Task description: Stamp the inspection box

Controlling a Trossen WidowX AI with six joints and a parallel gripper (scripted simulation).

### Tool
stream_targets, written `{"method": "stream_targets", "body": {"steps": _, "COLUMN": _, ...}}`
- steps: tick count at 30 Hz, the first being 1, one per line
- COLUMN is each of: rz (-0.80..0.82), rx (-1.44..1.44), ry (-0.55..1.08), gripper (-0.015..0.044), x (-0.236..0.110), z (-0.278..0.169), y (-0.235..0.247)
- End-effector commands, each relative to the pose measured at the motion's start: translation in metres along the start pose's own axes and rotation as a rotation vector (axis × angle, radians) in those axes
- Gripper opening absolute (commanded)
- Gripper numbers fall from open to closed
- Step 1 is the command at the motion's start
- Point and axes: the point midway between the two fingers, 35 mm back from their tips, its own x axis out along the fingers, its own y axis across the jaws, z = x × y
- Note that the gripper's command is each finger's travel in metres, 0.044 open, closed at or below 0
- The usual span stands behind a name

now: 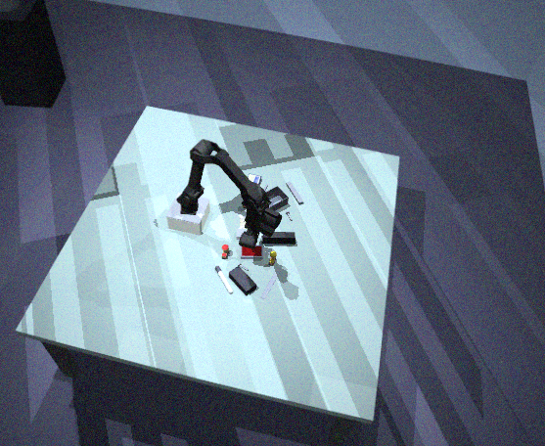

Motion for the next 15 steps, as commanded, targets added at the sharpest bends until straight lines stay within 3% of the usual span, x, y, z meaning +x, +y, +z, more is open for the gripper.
{"method": "stream_targets", "body": {"steps": 1, "rz": 0.004, "rx": 0.052, "ry": -0.007, "gripper": 0.0000, "x": -0.003, "z": 0.000, "y": 0.013}}
{"method": "stream_targets", "body": {"steps": 15, "rz": 0.008, "rx": 0.351, "ry": -0.004, "gripper": 0.0000, "x": -0.004, "z": -0.013, "y": 0.072}}
